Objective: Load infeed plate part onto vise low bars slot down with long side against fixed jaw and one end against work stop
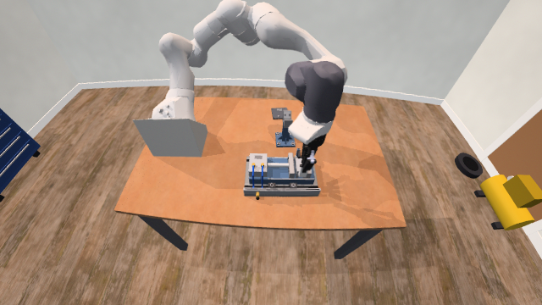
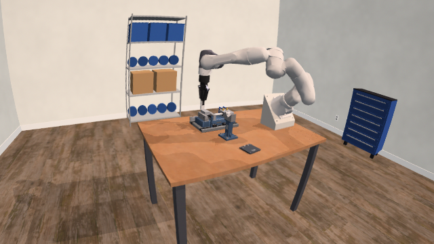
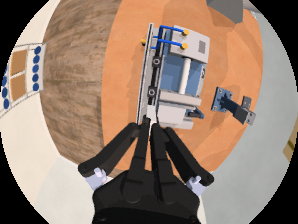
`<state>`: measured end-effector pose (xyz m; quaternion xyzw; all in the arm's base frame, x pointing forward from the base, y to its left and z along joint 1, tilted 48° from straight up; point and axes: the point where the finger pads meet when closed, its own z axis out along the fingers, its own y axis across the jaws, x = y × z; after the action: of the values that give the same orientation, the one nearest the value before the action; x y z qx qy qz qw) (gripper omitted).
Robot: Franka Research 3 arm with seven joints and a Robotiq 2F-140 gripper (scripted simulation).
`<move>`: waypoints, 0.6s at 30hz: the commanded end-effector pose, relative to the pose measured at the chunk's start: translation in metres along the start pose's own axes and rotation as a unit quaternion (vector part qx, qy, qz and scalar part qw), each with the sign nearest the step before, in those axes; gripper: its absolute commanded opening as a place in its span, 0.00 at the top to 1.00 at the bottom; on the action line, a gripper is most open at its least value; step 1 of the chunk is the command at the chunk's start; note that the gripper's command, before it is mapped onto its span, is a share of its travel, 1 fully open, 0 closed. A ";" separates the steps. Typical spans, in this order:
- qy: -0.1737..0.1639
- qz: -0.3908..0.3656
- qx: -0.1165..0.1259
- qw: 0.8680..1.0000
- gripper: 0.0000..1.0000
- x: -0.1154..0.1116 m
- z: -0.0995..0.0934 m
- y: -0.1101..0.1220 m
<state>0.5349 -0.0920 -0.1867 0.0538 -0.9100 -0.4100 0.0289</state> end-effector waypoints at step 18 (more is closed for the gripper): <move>-0.001 -0.003 0.000 1.000 1.00 -0.001 0.001 0.003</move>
<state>0.5336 -0.0909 -0.1864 0.0530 -0.9099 -0.4104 0.0298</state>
